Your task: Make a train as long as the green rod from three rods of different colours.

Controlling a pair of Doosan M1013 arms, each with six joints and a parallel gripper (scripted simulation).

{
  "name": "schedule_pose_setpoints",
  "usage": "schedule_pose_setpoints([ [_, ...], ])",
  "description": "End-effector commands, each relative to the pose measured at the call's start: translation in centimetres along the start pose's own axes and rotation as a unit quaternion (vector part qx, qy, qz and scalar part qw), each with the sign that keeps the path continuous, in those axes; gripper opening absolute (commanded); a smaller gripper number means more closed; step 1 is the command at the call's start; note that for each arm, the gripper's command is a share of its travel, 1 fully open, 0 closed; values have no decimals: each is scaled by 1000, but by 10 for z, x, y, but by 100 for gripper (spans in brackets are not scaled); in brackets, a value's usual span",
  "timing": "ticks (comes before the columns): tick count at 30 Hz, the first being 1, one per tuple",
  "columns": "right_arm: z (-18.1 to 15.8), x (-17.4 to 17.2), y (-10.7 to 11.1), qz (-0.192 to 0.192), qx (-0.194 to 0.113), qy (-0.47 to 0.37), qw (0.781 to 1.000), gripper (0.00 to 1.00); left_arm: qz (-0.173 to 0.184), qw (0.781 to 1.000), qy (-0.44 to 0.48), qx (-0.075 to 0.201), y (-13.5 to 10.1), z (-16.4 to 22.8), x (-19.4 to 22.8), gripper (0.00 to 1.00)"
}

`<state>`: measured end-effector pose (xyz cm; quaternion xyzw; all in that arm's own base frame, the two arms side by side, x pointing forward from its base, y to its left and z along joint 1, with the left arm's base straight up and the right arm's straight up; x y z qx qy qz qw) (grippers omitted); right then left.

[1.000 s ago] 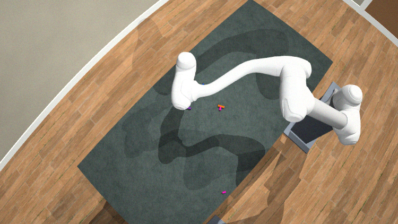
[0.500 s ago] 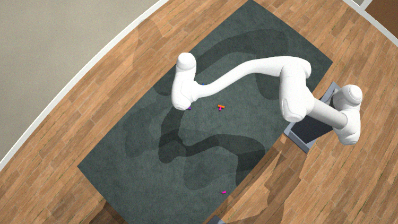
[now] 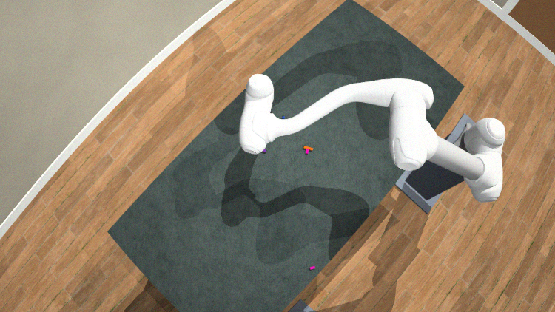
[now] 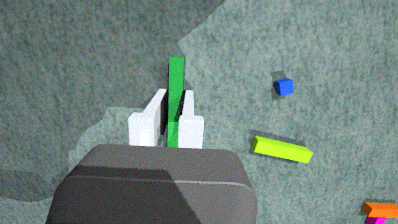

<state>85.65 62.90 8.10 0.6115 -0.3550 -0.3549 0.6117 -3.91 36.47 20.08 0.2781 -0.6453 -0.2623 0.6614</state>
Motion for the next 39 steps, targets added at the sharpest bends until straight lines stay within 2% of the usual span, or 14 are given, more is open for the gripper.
schedule_pose_setpoints([
  [1,0,0,2,0,1,0,1000,24,0,1000,0,0,0,0,0,100],
  [31,0,0,2,0,1,0,1000,24,0,1000,0,0,0,0,0,100],
  [32,0,0,2,0,1,0,1000,30,0,1000,0,0,0,0,0,100],
  [34,0,0,2,0,1,0,1000,30,0,1000,0,0,0,0,0,100],
  [35,0,0,2,0,1,0,1000,36,0,1000,0,0,0,0,0,100],
  [39,0,0,2,0,1,0,1000,36,0,1000,0,0,0,0,0,100],
])
Point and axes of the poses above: on each arm, the point where the finger pads meet when closed, its own y axis back along the fingers, its own z axis across the jaws, x = y × z, the point moved 6 cm from there along y, back along the fingers, and after that the axes turned 2 degrees about -y, right-handed, at the moved point
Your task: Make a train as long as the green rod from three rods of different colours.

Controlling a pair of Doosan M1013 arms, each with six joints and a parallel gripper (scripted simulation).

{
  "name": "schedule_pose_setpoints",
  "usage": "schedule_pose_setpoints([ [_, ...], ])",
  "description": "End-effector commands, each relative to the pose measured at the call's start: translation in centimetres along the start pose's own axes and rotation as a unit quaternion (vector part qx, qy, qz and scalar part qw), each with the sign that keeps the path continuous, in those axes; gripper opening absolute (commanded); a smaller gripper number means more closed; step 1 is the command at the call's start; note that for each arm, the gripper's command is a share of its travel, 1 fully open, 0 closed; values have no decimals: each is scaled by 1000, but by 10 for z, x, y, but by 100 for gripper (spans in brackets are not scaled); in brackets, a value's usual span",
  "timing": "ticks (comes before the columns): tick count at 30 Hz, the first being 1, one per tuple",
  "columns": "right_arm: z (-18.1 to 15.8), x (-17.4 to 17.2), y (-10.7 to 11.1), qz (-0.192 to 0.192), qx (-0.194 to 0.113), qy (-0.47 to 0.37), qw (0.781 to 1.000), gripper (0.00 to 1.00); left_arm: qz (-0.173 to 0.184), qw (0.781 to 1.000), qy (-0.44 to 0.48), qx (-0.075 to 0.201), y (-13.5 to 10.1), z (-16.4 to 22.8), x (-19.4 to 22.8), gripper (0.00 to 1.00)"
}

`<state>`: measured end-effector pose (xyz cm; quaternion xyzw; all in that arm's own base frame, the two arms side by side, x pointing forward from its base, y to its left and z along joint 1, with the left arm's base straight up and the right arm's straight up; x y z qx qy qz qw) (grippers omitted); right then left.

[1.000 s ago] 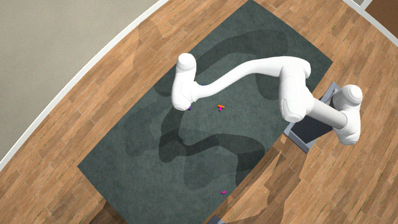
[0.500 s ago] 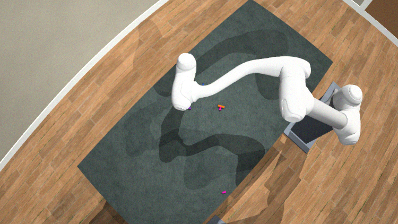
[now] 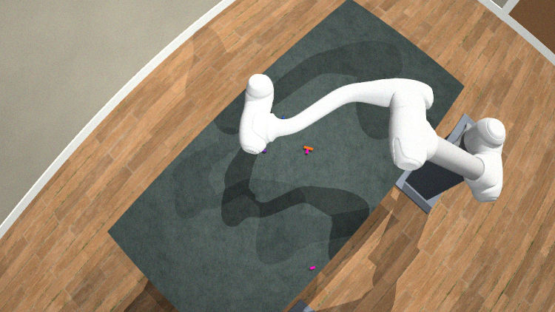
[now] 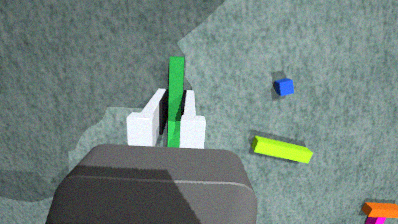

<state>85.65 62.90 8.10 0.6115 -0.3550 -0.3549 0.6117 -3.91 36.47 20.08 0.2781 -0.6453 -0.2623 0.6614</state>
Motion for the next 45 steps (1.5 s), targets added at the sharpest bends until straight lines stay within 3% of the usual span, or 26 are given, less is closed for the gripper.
schedule_pose_setpoints([
  [1,0,0,2,0,1,0,1000,42,0,1000,0,0,0,0,0,100],
  [6,0,0,2,0,1,0,1000,48,0,1000,0,0,0,0,0,100],
  [7,0,0,2,0,1,0,1000,54,0,1000,0,0,0,0,0,100],
  [22,0,0,5,0,1,0,1000,54,0,1000,0,0,0,0,0,100],
  [45,0,0,90,0,1,0,1000,54,0,1000,0,0,0,0,0,100],
])
Point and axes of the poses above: on each arm, the point where the finger pads meet when closed, its own y axis back along the fingers, its own z axis across the jaws, x = y × z, the point moved 6 cm from there along y, back along the fingers, and after that the axes turned 2 degrees about -y, right-handed, at the moved point
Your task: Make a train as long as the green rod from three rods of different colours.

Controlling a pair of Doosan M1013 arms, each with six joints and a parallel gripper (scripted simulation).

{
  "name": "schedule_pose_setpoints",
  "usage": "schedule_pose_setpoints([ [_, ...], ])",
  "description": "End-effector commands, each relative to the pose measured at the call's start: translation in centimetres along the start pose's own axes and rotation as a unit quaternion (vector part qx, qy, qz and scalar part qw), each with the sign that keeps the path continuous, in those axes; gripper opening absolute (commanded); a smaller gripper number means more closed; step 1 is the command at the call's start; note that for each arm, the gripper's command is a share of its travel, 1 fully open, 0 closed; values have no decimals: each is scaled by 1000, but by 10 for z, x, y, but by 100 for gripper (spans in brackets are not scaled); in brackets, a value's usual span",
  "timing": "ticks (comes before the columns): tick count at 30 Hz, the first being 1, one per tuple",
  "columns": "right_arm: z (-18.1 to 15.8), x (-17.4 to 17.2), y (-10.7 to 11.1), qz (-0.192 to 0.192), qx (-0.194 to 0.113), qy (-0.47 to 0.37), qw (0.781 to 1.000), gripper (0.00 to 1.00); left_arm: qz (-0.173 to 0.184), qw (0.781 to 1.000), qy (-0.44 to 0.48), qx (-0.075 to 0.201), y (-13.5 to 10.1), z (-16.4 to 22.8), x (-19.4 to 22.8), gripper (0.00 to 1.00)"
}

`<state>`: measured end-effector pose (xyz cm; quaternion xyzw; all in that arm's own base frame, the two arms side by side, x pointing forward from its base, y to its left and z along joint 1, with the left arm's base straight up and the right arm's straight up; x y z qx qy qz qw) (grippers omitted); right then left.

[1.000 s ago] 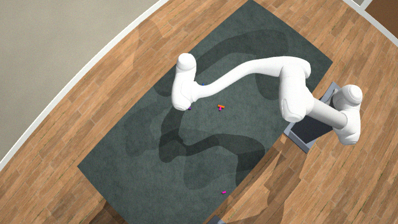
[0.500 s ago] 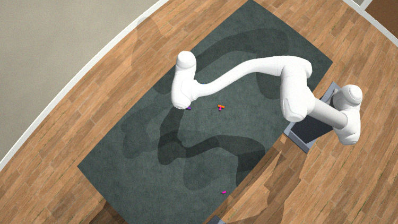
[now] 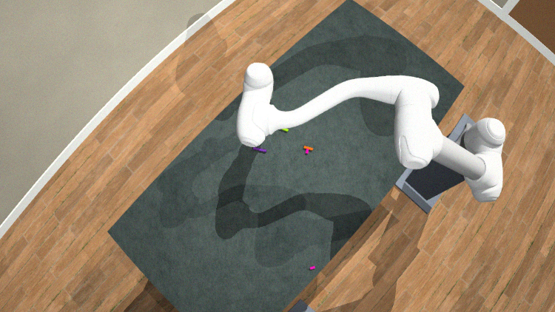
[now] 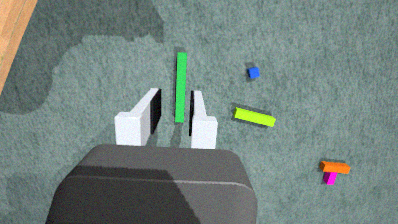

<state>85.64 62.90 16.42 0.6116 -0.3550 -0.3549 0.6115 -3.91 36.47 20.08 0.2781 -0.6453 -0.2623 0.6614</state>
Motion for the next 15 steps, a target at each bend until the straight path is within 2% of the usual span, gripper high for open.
schedule_pose_setpoints([
  [1,0,0,8,0,1,0,1000,54,0,1000,0,0,0,0,0,100],
  [6,0,0,9,0,1,0,1000,54,0,1000,0,0,0,0,0,100],
  [7,0,0,9,0,1,0,1000,100,0,1000,0,0,0,0,0,100],
  [15,0,0,9,0,1,0,1000,100,0,1000,0,0,0,0,0,100],
])
Point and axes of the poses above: on each arm, the point where the finger pads meet when closed, its own y axis back along the fingers, its own z axis across the jaws, x = y × z, the point moved 6 cm from there along y, back along the fingers, and after that the axes turned 2 degrees about -y, right-handed, at the moved point
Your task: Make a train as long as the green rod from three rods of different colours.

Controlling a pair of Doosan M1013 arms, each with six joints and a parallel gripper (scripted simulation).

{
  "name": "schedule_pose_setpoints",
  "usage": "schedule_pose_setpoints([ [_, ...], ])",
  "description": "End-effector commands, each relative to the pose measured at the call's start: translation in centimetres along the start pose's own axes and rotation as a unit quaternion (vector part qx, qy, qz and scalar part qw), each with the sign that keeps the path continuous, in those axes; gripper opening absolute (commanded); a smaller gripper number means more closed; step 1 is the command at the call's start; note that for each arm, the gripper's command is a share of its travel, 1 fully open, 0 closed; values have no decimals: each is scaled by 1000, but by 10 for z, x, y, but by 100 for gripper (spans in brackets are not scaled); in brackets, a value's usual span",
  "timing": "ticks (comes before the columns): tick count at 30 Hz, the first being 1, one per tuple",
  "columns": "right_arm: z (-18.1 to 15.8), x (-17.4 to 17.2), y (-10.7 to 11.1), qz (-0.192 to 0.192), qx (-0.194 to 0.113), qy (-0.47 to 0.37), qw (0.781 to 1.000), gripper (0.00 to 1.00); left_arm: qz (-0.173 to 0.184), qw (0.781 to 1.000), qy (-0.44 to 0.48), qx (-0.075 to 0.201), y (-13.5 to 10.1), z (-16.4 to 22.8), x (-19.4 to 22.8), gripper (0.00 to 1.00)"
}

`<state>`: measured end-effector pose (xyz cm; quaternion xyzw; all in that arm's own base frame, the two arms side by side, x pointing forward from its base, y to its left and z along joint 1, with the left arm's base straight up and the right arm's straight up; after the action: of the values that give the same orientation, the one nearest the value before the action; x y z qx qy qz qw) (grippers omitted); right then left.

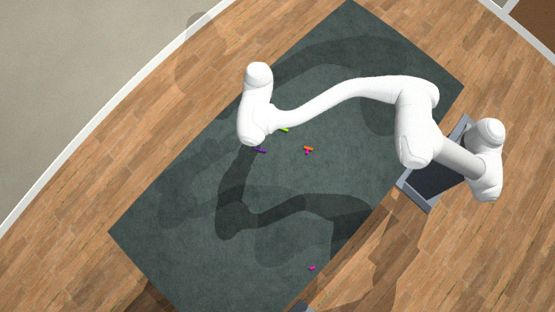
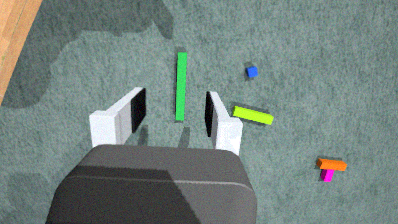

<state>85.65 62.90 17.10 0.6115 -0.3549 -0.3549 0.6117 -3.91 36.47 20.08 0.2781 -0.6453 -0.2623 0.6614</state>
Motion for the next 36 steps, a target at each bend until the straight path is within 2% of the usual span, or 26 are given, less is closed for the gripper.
schedule_pose_setpoints([
  [1,0,0,2,0,1,0,1000,100,0,1000,0,0,0,0,0,100],
  [12,1,0,2,0,1,2,1000,100,0,1000,0,0,0,0,0,100],
  [14,14,4,-3,0,1,32,999,100,0,1000,0,0,0,0,0,100],
  [16,43,12,-11,0,1,86,996,100,0,1000,0,0,0,0,0,100],
  [21,79,20,-21,0,0,147,989,100,0,1000,0,0,0,0,0,100],
  [25,82,20,-22,0,0,151,988,100,0,1000,0,0,0,0,0,100],
  [26,82,20,-22,0,0,151,988,54,0,1000,0,0,0,0,0,100],
  [36,82,20,-22,0,0,151,988,54,0,1000,0,0,0,0,0,100],
])
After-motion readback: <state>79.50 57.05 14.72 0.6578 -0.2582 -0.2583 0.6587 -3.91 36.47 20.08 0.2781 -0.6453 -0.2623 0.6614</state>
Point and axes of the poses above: on each arm, the point where the finger pads meet when closed, its own y axis back along the fingers, its own z axis across the jaws, x = y × z, the point moved 6 cm from there along y, back along the fingers, and after that the axes turned 2 degrees about -y, right-handed, at the moved point
